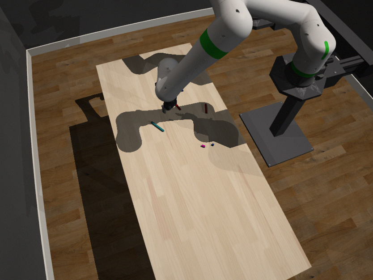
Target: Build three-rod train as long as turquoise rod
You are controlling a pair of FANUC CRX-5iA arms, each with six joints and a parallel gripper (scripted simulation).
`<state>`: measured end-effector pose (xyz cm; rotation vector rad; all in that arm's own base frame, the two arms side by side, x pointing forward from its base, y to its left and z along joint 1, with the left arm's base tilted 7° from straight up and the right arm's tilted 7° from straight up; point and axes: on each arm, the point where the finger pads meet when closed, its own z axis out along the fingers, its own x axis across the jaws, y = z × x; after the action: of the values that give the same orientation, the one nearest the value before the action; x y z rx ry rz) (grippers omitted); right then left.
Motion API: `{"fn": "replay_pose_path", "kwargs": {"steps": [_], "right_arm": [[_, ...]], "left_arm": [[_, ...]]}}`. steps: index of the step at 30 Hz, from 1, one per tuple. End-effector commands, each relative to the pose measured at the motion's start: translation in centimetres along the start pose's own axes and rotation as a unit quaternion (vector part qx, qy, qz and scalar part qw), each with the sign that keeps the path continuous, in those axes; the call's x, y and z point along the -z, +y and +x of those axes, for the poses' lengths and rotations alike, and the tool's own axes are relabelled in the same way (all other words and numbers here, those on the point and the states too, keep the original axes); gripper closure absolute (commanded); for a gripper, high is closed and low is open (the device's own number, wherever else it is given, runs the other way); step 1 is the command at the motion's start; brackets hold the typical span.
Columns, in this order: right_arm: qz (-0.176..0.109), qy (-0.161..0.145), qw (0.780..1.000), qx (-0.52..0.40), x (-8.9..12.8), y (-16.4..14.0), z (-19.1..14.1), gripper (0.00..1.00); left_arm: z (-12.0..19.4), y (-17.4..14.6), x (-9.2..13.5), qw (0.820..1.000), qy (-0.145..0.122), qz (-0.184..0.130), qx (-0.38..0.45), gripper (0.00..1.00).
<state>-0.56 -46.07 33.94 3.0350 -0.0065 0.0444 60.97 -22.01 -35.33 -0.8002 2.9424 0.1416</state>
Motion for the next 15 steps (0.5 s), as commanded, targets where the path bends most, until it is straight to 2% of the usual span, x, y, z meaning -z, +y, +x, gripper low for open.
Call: {"fn": "replay_pose_path", "kwargs": {"steps": [1, 6, 8, 9, 15], "right_arm": [[-0.001, 0.0, 1.0, 0.0, 0.1, 0.0, 0.0, 0.0], [-0.001, 0.0, 1.0, 0.0, 0.1, 0.0, 0.0, 0.0], [-0.001, 0.0, 1.0, 0.0, 0.1, 0.0, 0.0, 0.0], [-0.001, 0.0, 1.0, 0.0, 0.1, 0.0, 0.0, 0.0], [-0.001, 0.0, 1.0, 0.0, 0.1, 0.0, 0.0, 0.0]], "left_arm": [[1.0, -0.5, 0.2, 0.997, 0.005, 0.005, -0.083, 0.0], [2.3, -0.8, 0.2, 0.984, 0.005, 0.006, -0.176, 0.0], [2.3, -0.8, 0.2, 0.984, 0.005, 0.006, -0.176, 0.0], [2.9, -1.0, 0.2, 0.975, 0.005, 0.006, -0.223, 0.0], [4.3, -1.2, 0.3, 0.946, 0.004, 0.006, -0.323, 0.0]]}}
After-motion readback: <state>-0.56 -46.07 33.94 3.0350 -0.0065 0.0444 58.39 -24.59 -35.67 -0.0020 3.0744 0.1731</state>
